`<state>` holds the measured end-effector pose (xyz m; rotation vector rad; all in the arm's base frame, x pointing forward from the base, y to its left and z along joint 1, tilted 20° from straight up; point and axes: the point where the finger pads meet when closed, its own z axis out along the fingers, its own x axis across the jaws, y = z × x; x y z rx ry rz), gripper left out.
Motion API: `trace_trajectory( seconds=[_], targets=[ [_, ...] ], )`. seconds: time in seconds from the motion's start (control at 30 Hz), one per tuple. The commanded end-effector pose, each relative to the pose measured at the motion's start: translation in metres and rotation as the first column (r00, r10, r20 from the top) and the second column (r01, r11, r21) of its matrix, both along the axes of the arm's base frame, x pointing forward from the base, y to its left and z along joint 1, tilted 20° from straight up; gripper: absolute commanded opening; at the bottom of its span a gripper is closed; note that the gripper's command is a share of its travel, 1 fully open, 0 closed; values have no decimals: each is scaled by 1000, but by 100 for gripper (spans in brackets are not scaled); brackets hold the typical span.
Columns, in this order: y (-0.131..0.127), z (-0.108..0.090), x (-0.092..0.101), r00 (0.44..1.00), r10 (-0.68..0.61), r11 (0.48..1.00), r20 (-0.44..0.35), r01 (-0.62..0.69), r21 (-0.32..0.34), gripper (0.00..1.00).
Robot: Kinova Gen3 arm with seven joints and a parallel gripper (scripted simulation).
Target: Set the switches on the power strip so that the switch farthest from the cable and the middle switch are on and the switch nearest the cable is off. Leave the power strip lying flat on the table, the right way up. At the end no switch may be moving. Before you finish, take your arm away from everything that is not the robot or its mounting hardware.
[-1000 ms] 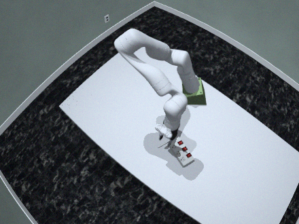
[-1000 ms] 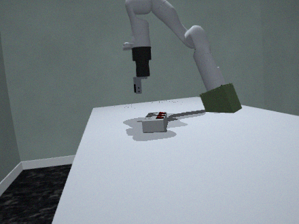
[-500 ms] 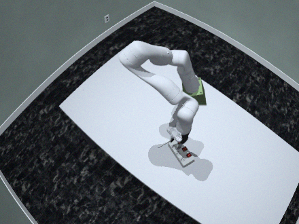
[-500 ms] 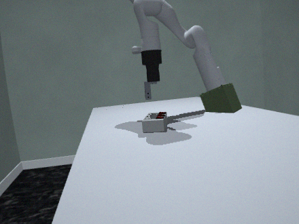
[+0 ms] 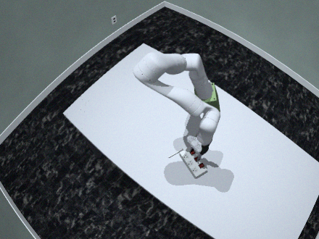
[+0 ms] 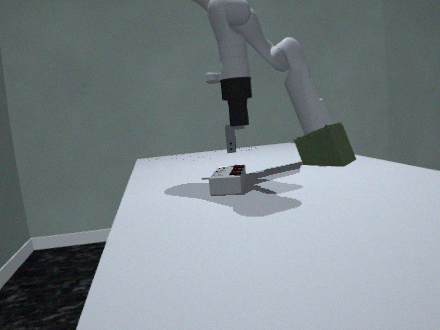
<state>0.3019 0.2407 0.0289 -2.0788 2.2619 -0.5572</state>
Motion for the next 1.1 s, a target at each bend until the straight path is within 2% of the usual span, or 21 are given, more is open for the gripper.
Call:
trace_trajectory(
  seconds=[0.0, 0.37, 1.07],
  targets=[
    [4, -5, -6, 1000, 1, 1000, -4, -1, -1, 100],
    [9, -13, -14, 1000, -29, 1000, 0, 29, 6, 100],
    [9, -14, -16, 999, -34, 999, 1, 34, 7, 100]
  ],
)
